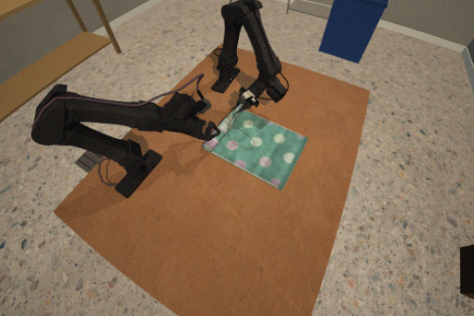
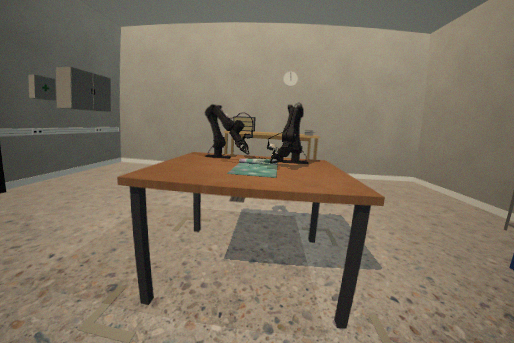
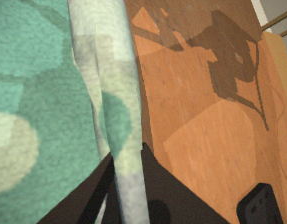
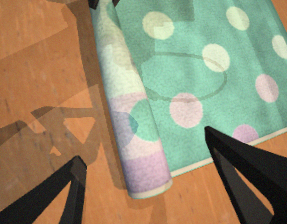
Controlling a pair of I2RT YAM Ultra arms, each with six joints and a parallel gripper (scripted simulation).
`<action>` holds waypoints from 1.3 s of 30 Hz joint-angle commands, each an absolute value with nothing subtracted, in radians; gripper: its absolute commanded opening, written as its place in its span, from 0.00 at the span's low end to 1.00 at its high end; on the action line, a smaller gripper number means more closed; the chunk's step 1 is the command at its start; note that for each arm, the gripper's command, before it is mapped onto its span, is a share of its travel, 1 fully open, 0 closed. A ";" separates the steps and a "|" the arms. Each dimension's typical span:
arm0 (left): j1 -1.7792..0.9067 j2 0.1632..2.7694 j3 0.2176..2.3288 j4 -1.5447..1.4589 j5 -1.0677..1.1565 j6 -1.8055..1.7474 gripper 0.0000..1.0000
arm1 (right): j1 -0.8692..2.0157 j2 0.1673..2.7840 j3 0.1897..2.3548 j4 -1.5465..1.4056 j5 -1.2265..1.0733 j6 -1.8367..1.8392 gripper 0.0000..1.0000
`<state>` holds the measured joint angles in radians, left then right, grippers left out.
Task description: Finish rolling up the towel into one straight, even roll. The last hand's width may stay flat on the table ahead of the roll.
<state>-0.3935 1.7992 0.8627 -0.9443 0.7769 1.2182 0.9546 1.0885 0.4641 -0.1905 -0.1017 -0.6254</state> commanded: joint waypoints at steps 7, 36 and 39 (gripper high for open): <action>-0.369 1.946 0.978 -1.177 0.816 1.294 0.18 | 0.963 1.099 0.454 -0.164 -0.099 -0.618 0.98; -0.367 2.003 0.981 -1.158 0.816 1.311 0.18 | 0.918 1.201 0.361 0.014 -0.168 -0.694 0.98; -0.367 2.003 0.981 -1.158 0.816 1.311 0.18 | 0.921 1.242 0.338 0.077 -0.166 -0.693 0.98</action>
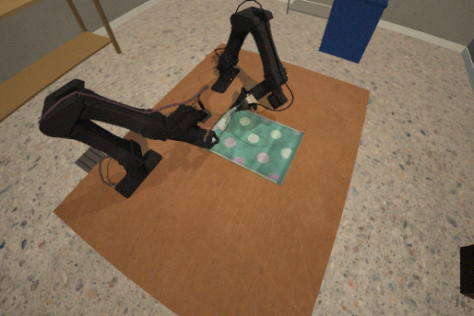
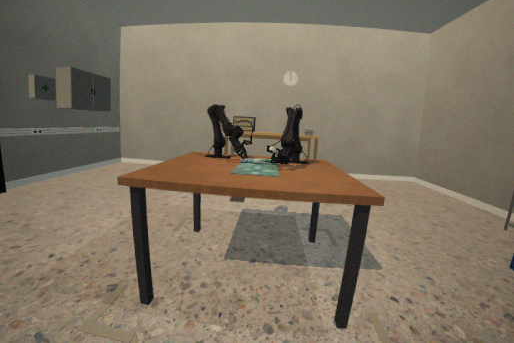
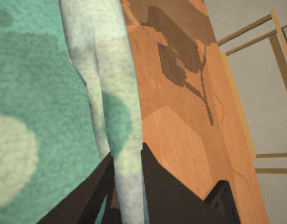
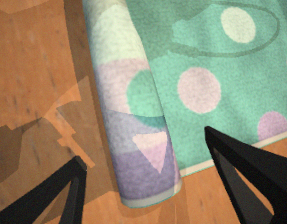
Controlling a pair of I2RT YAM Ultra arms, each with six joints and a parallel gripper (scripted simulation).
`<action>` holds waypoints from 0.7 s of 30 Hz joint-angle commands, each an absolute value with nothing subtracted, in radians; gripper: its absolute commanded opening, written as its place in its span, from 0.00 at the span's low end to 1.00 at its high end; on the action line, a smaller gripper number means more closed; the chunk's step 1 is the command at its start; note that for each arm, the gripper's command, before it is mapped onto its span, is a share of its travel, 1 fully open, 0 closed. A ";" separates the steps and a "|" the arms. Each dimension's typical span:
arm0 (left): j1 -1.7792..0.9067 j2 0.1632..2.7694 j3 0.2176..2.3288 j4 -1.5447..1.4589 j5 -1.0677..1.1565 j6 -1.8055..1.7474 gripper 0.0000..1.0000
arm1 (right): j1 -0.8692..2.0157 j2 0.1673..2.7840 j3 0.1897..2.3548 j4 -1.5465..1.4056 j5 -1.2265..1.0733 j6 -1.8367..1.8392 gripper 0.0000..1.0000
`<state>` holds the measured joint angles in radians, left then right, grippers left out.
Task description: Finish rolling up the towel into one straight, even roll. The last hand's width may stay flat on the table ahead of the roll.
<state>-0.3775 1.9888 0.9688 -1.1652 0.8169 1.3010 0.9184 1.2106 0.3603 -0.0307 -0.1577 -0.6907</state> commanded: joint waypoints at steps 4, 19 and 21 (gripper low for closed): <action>-0.367 2.003 0.981 -1.158 0.816 1.311 0.18 | 0.922 1.259 0.329 0.105 -0.166 -0.692 0.98; -0.367 2.003 0.981 -1.158 0.816 1.311 0.18 | 0.922 1.296 0.311 0.166 -0.166 -0.691 0.38; -0.367 2.003 0.981 -1.158 0.816 1.311 0.18 | 0.922 1.296 0.311 0.166 -0.166 -0.691 0.38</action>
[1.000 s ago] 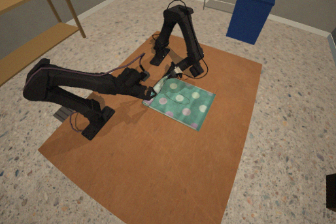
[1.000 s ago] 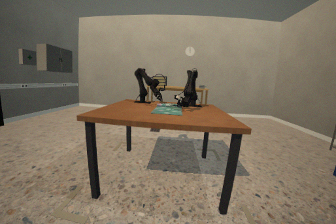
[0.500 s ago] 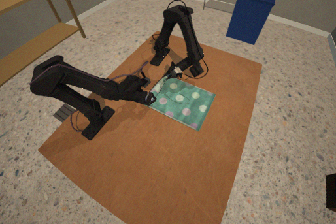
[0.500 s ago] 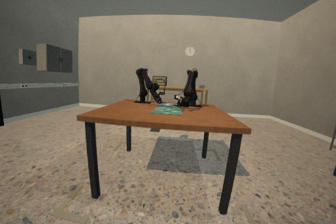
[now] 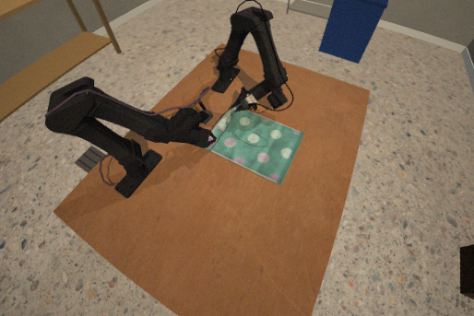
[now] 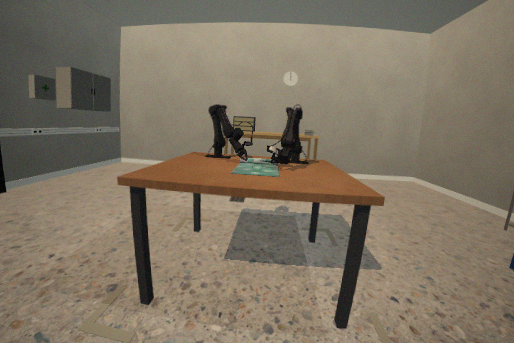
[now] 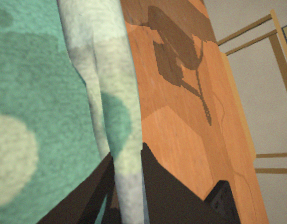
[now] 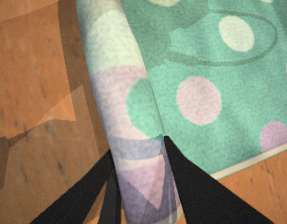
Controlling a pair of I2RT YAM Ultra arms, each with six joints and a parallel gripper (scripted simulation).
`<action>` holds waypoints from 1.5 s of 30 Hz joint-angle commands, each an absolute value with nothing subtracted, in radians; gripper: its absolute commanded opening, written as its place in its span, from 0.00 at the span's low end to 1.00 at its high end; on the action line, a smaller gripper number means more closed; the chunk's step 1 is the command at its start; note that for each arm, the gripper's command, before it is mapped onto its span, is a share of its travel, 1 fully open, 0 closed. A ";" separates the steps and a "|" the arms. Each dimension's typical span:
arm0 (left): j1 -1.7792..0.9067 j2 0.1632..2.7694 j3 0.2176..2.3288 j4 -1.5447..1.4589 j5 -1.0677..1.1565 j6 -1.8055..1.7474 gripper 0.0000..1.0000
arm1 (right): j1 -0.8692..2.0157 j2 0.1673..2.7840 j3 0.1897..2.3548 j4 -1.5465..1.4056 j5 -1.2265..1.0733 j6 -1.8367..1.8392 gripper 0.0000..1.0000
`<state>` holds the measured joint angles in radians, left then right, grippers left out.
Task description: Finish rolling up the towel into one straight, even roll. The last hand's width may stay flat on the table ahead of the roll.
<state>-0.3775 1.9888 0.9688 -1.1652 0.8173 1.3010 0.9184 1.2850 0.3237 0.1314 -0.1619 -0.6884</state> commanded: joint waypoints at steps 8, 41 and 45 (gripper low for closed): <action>-0.367 2.003 0.981 -1.158 0.816 1.311 0.18 | 0.922 1.296 0.311 0.166 -0.166 -0.691 0.20; -0.294 1.975 1.075 -1.333 0.773 1.387 0.85 | 0.889 1.307 0.348 0.101 -0.225 -0.679 0.18; -0.240 1.988 1.149 -1.430 0.742 1.443 0.85 | 0.852 1.324 0.389 0.034 -0.287 -0.670 0.18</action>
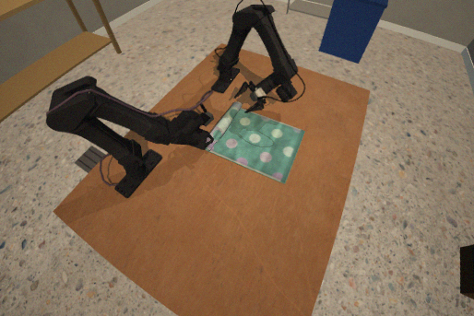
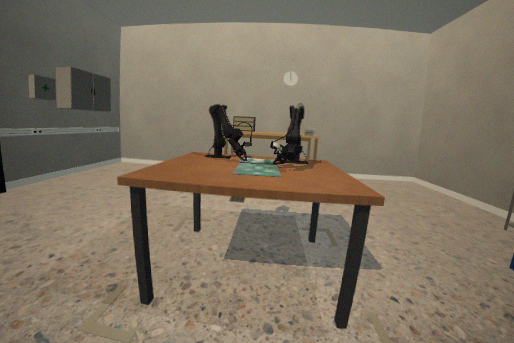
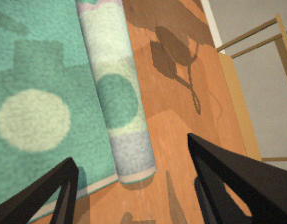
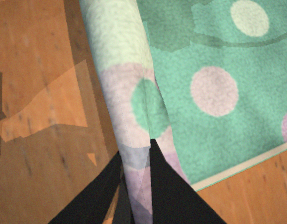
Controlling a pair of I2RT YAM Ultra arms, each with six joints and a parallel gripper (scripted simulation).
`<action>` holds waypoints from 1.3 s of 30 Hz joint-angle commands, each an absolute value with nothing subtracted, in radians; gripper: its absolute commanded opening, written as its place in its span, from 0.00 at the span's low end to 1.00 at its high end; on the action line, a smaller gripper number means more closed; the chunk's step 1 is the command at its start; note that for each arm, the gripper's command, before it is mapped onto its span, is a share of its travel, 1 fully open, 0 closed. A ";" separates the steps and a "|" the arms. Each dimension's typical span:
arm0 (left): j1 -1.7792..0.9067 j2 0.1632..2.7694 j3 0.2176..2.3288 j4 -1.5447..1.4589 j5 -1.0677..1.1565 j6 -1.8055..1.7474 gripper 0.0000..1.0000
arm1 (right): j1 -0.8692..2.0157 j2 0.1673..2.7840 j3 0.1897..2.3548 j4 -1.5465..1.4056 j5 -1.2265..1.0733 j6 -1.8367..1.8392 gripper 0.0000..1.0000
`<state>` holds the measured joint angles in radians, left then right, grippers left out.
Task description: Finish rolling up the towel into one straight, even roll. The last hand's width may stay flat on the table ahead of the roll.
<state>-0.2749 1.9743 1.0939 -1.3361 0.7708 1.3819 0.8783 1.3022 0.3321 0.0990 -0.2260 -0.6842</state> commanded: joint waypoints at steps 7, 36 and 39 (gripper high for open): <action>-0.198 2.010 1.223 -1.516 0.713 1.491 0.85 | 0.794 1.370 0.464 -0.081 -0.391 -0.665 0.18; -0.493 0.929 0.471 -0.646 0.588 1.083 0.95 | 0.553 1.855 0.957 -0.786 -0.873 -0.791 0.18; -0.545 0.837 0.417 -0.594 0.538 1.031 0.96 | 0.547 1.886 0.984 -0.829 -0.889 -0.809 0.18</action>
